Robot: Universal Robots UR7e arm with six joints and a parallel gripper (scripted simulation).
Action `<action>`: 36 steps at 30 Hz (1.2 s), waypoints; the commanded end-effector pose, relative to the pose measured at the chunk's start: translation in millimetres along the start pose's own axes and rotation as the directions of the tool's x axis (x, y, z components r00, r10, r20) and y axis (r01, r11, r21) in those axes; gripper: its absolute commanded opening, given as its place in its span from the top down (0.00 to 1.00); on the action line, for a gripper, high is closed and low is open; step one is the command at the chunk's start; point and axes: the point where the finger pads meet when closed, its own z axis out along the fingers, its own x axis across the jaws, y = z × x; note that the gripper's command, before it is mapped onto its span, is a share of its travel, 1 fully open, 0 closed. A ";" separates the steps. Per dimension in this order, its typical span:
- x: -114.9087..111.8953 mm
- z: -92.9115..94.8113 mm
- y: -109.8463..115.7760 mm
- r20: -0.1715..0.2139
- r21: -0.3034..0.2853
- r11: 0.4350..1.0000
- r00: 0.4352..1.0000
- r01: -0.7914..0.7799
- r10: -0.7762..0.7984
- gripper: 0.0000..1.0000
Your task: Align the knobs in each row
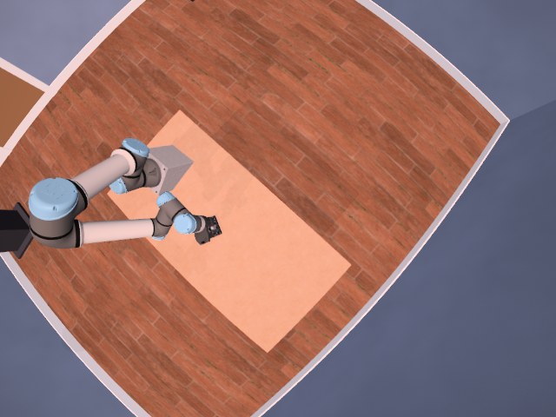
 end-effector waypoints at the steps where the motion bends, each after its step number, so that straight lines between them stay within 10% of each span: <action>1: -0.1 -0.4 -0.3 0.001 0.001 1.000 1.000 0.000 0.000 0.54; 36: -0.3 15.3 -0.6 0.000 0.001 1.000 1.000 0.000 0.000 0.54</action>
